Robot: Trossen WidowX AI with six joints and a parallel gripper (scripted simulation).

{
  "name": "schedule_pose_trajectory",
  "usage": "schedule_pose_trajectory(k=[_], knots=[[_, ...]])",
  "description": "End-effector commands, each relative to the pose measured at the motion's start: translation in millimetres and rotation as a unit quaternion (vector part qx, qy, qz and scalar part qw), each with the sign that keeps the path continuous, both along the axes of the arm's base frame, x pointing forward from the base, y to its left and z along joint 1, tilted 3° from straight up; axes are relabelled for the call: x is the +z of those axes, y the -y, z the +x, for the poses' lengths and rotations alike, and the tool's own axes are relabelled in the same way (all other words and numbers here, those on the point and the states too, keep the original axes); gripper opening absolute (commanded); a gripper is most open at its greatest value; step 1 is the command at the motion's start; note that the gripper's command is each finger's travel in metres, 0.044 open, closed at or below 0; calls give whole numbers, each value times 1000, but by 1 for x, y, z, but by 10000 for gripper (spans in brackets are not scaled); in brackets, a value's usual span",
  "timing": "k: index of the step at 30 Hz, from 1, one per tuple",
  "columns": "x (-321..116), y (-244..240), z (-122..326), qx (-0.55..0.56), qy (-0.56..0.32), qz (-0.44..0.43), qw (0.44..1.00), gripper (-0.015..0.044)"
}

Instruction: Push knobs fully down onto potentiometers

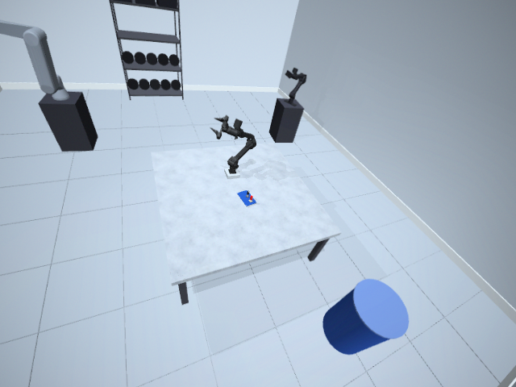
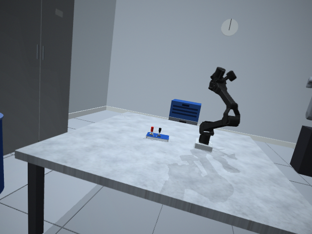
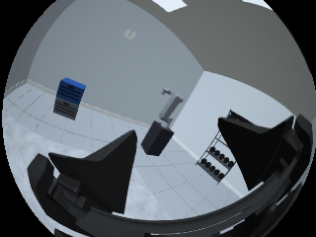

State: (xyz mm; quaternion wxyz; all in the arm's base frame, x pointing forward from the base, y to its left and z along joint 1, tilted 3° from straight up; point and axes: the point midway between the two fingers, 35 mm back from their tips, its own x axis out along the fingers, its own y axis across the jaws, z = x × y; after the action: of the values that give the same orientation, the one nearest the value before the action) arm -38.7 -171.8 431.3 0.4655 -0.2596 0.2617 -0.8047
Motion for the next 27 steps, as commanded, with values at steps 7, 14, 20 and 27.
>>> schedule_pose_trajectory(k=[7,14,20,27], knots=[[-7,26,42,84,-18,37,996,216],[-22,49,101,189,-52,78,977,33],[-40,57,150,269,-65,123,953,0],[-68,54,209,360,-78,188,911,0]])
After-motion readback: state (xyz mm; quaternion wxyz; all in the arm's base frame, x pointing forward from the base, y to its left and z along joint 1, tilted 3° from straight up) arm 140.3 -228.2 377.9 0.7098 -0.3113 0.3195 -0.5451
